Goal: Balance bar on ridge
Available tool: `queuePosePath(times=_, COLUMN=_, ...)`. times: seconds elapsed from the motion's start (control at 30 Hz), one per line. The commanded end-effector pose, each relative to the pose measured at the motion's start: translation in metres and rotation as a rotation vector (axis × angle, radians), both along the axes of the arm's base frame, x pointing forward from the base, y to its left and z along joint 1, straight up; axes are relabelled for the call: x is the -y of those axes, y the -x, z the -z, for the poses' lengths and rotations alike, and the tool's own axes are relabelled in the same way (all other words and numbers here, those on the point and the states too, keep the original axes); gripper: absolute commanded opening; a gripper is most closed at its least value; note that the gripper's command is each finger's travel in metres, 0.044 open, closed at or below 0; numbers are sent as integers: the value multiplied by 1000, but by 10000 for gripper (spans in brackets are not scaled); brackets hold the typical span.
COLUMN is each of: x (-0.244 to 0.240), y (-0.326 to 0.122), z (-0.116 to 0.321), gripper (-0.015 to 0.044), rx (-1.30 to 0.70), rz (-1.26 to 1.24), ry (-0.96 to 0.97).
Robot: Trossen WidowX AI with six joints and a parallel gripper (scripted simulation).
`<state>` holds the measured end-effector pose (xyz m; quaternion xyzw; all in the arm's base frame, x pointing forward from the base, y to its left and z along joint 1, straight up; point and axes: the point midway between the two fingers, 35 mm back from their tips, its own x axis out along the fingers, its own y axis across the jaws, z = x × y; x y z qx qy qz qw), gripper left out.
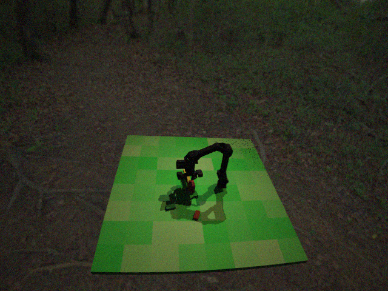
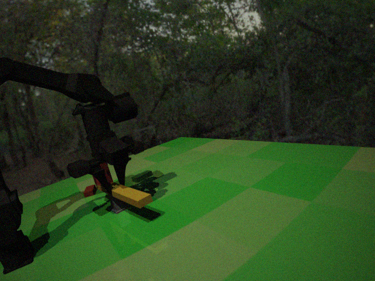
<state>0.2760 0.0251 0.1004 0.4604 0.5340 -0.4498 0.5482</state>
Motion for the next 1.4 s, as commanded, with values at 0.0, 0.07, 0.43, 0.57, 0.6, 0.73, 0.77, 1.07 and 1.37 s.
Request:
queuePosePath(times=0.0, x=0, y=0, z=0, gripper=0, rx=0, rz=0, ry=0)
queuePosePath(times=0.07, x=0, y=0, z=0, gripper=0, rx=0, rz=0, ry=0)
queuePosePath(times=0.43, x=0, y=0, z=0, gripper=0, rx=0, rz=0, ry=0)
queuePosePath(times=0.57, x=0, y=0, z=0, gripper=0, rx=0, rz=0, ry=0)
queuePosePath(times=0.6, x=0, y=0, z=0, gripper=0, rx=0, rz=0, ry=0)
queuePosePath(times=0.73, x=0, y=0, z=0, gripper=26, rx=0, rz=0, ry=0)
queuePosePath(times=0.77, x=0, y=0, z=0, gripper=53, rx=0, rz=0, ry=0)
queuePosePath(times=1.07, x=0, y=0, z=0, gripper=167, rx=0, rz=0, ry=0)
queuePosePath(times=1.37, x=0, y=0, z=0, gripper=167, rx=0, rz=0, ry=0)
